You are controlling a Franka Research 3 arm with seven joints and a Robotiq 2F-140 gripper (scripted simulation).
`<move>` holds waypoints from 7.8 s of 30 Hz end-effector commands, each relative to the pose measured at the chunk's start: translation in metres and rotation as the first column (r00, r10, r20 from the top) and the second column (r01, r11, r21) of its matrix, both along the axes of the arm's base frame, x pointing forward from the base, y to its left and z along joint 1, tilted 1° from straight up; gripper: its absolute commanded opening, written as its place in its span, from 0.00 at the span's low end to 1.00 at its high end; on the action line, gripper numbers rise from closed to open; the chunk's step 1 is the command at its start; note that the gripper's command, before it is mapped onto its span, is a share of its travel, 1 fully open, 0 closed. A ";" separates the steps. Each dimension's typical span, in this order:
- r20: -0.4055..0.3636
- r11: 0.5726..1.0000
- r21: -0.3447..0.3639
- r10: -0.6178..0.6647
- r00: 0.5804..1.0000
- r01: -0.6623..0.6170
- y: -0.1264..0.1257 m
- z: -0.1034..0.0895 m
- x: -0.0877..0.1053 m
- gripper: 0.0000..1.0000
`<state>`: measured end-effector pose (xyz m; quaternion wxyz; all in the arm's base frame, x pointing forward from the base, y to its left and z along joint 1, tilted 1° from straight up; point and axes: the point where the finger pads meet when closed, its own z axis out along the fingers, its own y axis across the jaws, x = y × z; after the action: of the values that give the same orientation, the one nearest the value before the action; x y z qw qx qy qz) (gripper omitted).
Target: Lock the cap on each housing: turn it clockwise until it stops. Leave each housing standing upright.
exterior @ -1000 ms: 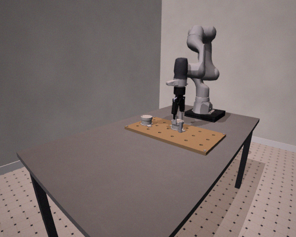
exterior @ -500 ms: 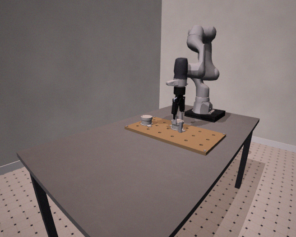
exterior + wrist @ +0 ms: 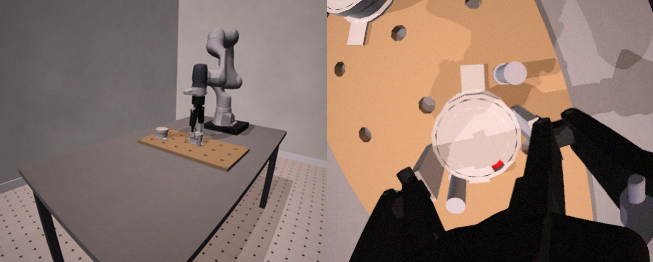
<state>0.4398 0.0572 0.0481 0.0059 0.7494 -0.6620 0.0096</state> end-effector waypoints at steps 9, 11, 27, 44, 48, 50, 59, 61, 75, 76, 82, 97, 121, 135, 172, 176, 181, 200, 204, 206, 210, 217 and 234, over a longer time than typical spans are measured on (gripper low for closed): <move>-0.001 1.000 0.002 0.002 1.000 -0.002 -0.001 -0.001 0.000 0.10; -0.001 1.000 0.002 0.002 1.000 -0.002 -0.001 -0.001 0.000 0.10; 0.001 0.995 0.002 -0.105 0.995 0.105 -0.001 -0.001 0.000 0.10; 0.008 0.898 0.006 -0.440 0.898 0.440 -0.001 -0.001 0.000 0.10; 0.008 0.879 0.007 -0.477 0.879 0.477 -0.001 -0.001 0.000 0.10; 0.008 0.875 0.007 -0.484 0.875 0.484 -0.001 -0.001 0.000 0.10; 0.009 0.865 0.007 -0.502 0.865 0.502 -0.001 -0.001 0.000 0.10; 0.009 0.865 0.007 -0.502 0.865 0.502 -0.001 -0.001 0.000 0.10; 0.012 0.685 0.012 -0.729 0.685 0.729 -0.001 -0.001 0.000 0.10; 0.012 0.666 0.013 -0.746 0.666 0.746 -0.001 -0.001 0.000 0.10; 0.013 0.596 0.014 -0.803 0.596 0.803 -0.001 -0.001 0.000 0.10; 0.014 0.524 0.016 -0.852 0.523 0.852 -0.001 -0.001 0.000 0.10; 0.014 0.148 0.024 -0.989 0.148 0.989 -0.001 -0.001 0.000 0.10; 0.014 0.041 0.027 -0.999 0.041 0.999 -0.001 -0.001 0.000 0.10; 0.014 0.041 0.027 -0.999 0.041 0.999 -0.001 -0.001 0.000 0.78; 0.014 0.041 0.027 -0.999 0.041 0.999 -0.001 -0.001 0.000 0.78; 0.014 0.041 0.027 -0.999 0.041 0.999 -0.001 -0.001 0.000 0.78; 0.014 0.041 0.027 -0.999 0.041 0.999 -0.001 -0.001 0.000 0.78; 0.014 0.041 0.027 -0.999 0.041 0.999 -0.001 -0.001 0.000 0.78; 0.014 0.041 0.027 -0.999 0.041 0.999 -0.001 -0.001 0.000 0.78; 0.014 0.041 0.027 -0.999 0.041 0.999 -0.001 0.000 0.000 0.78; 0.014 0.041 0.027 -0.999 0.041 0.999 -0.001 0.003 0.000 0.78; 0.014 0.041 0.027 -0.999 0.041 0.999 0.000 0.025 0.000 0.78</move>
<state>0.4416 0.0582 0.0689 -0.0062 0.0860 -0.9962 0.0089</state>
